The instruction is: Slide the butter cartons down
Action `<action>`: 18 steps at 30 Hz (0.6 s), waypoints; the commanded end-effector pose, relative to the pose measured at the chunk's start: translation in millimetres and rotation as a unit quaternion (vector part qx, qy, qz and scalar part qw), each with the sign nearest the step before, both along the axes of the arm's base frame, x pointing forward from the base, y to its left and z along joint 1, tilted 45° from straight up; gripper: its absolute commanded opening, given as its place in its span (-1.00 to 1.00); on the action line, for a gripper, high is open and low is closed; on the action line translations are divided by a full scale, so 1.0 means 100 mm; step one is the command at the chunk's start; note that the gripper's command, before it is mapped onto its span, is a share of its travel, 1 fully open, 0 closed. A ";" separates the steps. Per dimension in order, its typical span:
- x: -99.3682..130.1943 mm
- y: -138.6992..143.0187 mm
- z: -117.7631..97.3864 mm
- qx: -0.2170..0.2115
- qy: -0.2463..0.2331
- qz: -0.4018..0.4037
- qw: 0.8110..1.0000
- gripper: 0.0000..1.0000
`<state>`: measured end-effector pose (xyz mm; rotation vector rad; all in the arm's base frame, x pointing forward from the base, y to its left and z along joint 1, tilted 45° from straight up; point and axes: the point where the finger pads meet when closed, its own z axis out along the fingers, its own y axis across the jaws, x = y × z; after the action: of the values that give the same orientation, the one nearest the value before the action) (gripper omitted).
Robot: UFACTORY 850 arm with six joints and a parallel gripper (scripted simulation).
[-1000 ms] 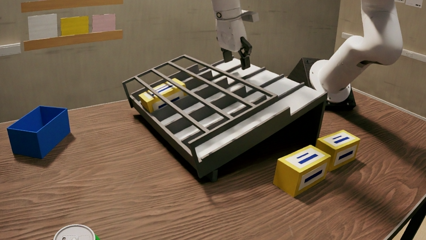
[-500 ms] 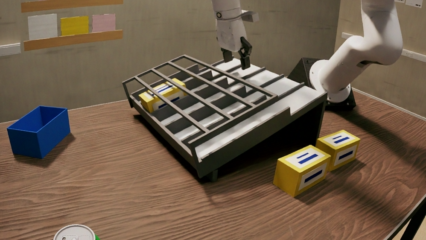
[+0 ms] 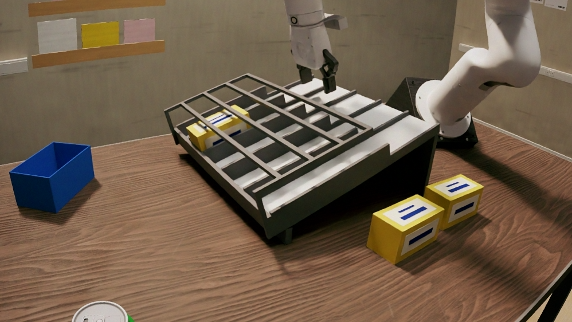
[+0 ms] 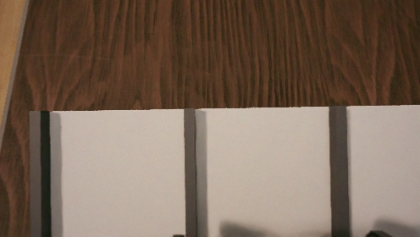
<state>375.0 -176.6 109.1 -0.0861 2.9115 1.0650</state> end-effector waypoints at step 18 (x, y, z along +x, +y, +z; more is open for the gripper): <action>0.00 -0.19 0.22 0.000 -0.001 0.000 1.000 1.00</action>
<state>374.3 -194.3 130.2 -0.0861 2.9116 1.0652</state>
